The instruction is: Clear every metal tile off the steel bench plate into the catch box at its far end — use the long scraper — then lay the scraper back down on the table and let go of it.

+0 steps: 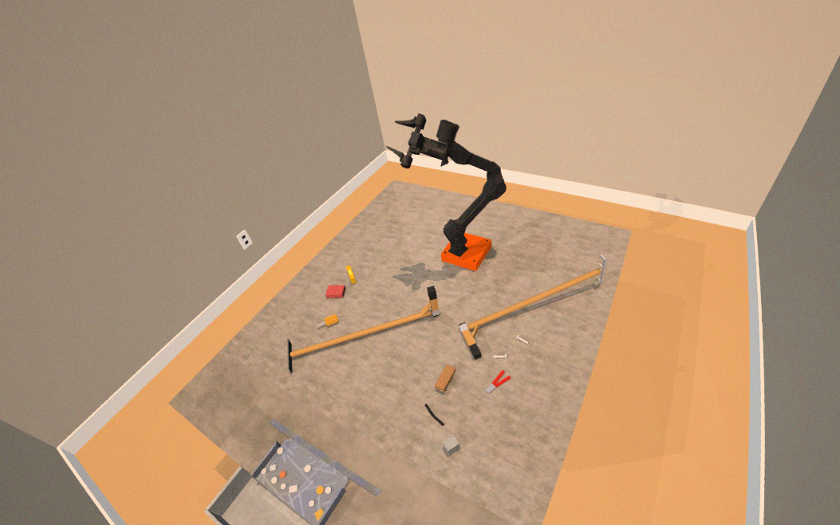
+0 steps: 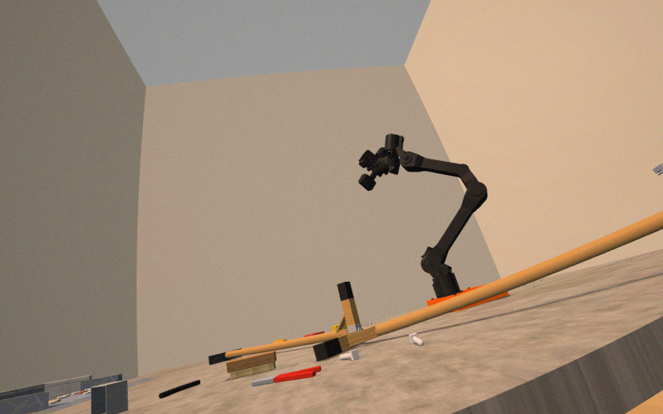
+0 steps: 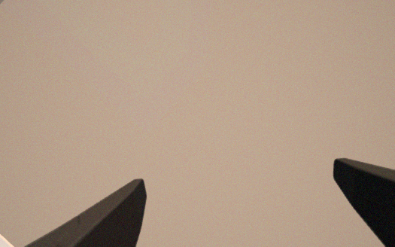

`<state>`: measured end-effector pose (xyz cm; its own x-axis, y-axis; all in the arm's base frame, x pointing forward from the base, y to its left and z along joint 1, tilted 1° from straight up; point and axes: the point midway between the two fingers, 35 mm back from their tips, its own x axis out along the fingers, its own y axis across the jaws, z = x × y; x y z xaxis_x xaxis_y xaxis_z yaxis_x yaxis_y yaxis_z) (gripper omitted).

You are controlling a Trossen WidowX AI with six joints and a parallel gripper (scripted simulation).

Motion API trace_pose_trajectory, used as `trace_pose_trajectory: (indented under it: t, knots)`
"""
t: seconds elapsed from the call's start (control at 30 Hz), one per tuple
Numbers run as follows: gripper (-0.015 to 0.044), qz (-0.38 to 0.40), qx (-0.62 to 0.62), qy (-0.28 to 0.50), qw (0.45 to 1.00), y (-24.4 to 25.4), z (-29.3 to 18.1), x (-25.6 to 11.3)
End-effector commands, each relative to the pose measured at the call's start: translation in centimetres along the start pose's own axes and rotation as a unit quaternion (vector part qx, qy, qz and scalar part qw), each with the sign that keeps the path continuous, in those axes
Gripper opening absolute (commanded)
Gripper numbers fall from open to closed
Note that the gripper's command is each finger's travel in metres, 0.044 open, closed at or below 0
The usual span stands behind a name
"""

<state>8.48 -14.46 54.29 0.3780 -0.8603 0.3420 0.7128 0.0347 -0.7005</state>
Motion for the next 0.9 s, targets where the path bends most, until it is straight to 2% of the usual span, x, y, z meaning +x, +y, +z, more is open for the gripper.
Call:
trace_pose_trajectory:
  t: [0.0, 0.43, 0.87]
  knots:
    - [0.0440, -0.050, -0.037, 0.025, 0.998, -2.5, -0.6, -0.5]
    - [0.0440, -0.159, -0.135, 0.121, 0.971, -8.3, -2.6, -2.8]
    - [0.0440, -0.225, -0.208, 0.242, 0.921, -12.9, -4.8, -6.5]
